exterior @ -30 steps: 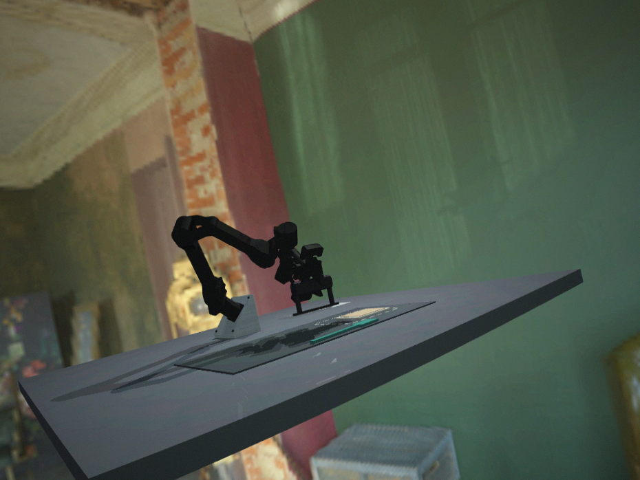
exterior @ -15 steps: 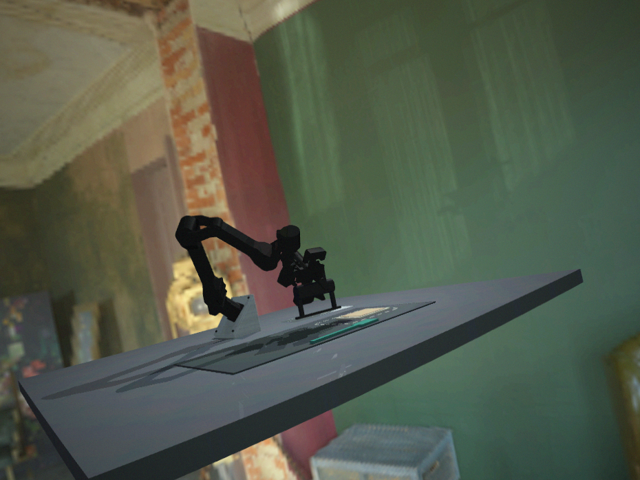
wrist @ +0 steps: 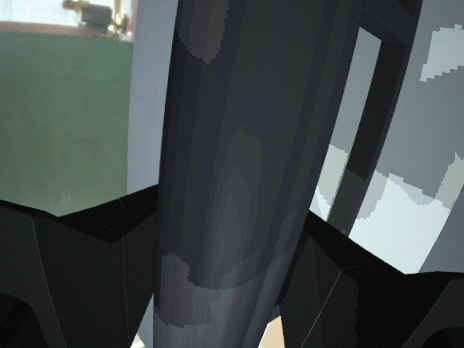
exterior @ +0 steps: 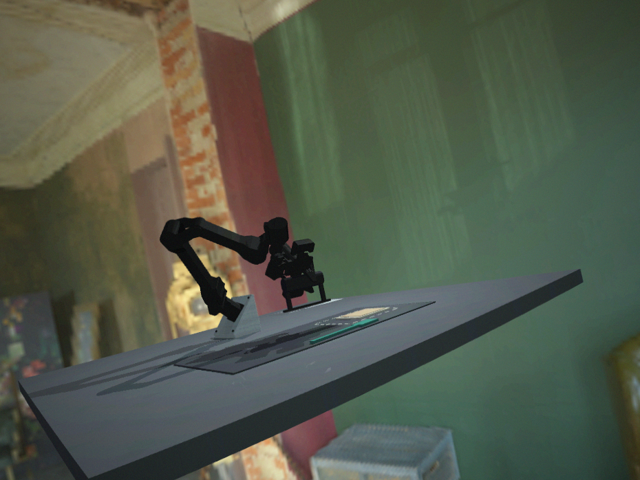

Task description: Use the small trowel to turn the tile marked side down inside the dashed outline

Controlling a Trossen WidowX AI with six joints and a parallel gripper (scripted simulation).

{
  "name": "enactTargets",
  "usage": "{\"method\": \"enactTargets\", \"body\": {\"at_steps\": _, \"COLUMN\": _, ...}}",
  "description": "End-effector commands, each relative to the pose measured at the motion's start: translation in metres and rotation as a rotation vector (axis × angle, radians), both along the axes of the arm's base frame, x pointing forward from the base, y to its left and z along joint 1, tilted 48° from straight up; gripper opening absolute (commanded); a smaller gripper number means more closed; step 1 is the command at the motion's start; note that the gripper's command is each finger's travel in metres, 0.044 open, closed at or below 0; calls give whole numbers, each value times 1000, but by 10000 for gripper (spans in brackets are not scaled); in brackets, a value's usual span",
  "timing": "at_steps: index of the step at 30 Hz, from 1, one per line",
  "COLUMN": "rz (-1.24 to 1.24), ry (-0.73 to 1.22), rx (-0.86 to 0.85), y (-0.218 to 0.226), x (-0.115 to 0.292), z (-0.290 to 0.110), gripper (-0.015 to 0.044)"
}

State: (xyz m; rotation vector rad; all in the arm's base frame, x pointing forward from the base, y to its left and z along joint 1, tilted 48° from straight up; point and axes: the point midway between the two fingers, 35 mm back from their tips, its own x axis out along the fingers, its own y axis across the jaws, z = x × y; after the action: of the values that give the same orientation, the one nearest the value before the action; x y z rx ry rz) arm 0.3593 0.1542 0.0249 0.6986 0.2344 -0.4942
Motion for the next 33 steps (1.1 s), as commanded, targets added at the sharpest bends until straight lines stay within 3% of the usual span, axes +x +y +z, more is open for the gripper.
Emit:
{"method": "enactTargets", "body": {"at_steps": 1, "rz": 9, "ry": -5, "rx": 5, "y": 0, "x": -1, "z": 16, "gripper": 0}}
{"method": "enactTargets", "body": {"at_steps": 18, "rz": 9, "ry": -4, "rx": 3, "y": -13, "x": -8, "z": 62, "gripper": 0}}
{"method": "enactTargets", "body": {"at_steps": 33, "rz": 9, "ry": -4, "rx": 3, "y": -14, "x": -9, "z": 64, "gripper": 0}}
